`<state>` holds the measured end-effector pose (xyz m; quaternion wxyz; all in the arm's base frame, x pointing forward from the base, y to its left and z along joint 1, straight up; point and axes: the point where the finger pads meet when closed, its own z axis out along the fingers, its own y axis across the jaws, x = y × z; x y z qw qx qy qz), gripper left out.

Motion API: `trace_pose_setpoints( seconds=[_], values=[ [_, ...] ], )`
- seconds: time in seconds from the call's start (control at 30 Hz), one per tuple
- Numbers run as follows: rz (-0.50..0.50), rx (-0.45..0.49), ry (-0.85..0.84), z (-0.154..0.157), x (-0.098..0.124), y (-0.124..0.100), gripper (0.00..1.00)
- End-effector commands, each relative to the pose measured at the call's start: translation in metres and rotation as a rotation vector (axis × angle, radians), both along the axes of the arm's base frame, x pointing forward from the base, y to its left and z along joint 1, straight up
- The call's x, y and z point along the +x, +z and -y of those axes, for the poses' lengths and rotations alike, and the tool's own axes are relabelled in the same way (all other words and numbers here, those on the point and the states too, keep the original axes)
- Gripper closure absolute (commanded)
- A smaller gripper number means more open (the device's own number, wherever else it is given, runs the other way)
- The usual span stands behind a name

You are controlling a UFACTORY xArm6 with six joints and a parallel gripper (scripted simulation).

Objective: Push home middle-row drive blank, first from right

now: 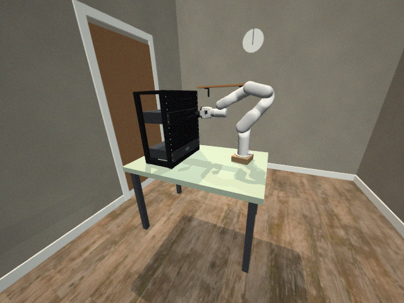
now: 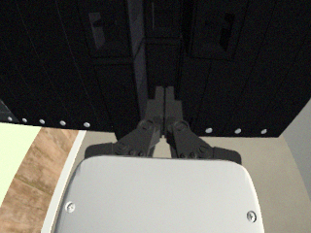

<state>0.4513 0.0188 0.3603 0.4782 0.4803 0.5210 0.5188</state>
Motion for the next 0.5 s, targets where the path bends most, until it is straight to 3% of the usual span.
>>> trace_pose_setpoints(
  seconds=[0.0, 0.47],
  values=[
    [0.005, 0.000, 0.000, -0.0001, 0.0016, 0.0024, 1.00],
    [0.005, 0.000, 0.000, 0.0004, -0.0051, 0.0024, 1.00]
  ],
)
